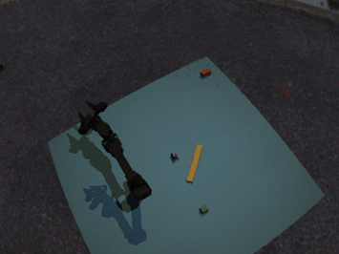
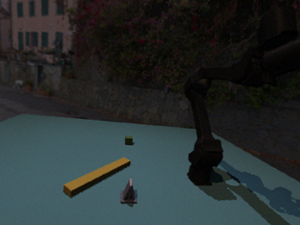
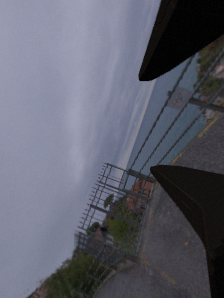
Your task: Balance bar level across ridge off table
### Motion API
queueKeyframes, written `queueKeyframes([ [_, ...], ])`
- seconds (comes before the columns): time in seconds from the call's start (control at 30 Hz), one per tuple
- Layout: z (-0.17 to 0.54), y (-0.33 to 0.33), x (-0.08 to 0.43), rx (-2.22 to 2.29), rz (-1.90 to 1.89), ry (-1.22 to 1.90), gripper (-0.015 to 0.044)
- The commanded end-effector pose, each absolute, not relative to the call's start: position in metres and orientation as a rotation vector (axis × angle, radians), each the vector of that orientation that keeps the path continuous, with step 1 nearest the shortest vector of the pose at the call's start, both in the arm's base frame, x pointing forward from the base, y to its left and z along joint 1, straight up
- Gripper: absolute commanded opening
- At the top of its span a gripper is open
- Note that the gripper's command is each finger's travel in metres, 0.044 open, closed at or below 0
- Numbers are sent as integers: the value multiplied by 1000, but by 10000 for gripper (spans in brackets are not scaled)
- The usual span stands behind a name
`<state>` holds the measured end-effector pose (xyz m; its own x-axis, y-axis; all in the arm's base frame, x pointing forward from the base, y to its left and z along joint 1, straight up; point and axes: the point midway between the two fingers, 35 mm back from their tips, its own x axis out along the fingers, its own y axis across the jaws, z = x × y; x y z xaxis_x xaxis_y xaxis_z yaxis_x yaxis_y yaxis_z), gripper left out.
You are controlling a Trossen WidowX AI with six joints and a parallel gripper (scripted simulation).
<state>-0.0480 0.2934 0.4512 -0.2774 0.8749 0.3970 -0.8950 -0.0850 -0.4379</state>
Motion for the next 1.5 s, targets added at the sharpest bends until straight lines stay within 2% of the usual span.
queueKeyframes([
  [0.0,440,311,-27,-51,1655,-662,315],
  [0.77,363,354,107,-443,1365,-301,315],
  [1.47,287,322,234,-677,1106,121,315],
])
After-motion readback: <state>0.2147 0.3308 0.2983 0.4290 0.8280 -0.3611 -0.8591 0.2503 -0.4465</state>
